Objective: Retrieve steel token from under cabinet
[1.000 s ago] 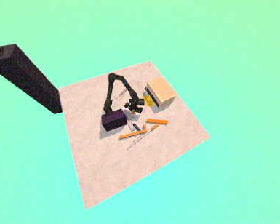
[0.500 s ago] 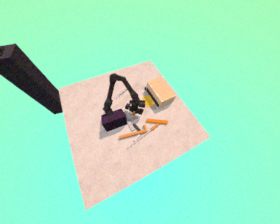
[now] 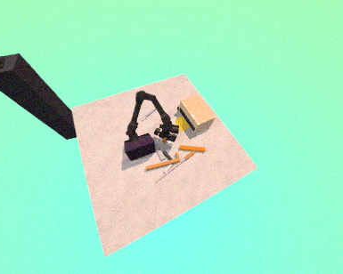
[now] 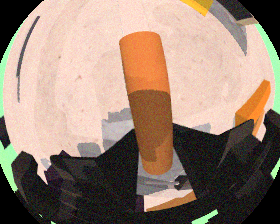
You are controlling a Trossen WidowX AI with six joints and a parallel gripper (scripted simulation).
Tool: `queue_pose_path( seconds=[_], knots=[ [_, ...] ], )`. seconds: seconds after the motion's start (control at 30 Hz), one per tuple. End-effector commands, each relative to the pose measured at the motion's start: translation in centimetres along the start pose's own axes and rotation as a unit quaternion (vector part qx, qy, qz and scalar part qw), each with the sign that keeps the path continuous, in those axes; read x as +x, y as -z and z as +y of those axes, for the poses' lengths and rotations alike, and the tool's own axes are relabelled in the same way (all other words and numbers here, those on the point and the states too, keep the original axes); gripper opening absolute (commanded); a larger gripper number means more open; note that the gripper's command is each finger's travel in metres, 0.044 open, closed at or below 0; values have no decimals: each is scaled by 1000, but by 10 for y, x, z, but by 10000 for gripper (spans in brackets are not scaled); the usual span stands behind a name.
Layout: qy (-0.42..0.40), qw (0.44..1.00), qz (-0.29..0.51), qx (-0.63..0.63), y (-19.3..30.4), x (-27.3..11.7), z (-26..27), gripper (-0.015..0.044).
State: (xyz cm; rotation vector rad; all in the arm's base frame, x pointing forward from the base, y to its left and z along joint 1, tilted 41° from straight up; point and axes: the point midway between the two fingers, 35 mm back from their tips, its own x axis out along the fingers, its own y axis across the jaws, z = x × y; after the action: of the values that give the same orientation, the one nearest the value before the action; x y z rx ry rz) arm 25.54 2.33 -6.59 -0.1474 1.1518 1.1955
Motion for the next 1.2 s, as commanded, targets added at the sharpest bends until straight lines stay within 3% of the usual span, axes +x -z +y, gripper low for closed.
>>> queue_pose_path(
  seconds=[0.0, 1.17],
  knots=[
    [1, 1000, -2, 2, 3, -1, -6, 0],
    [3, 1000, -1, 2, 30, -2, -36, 0]
  ],
)
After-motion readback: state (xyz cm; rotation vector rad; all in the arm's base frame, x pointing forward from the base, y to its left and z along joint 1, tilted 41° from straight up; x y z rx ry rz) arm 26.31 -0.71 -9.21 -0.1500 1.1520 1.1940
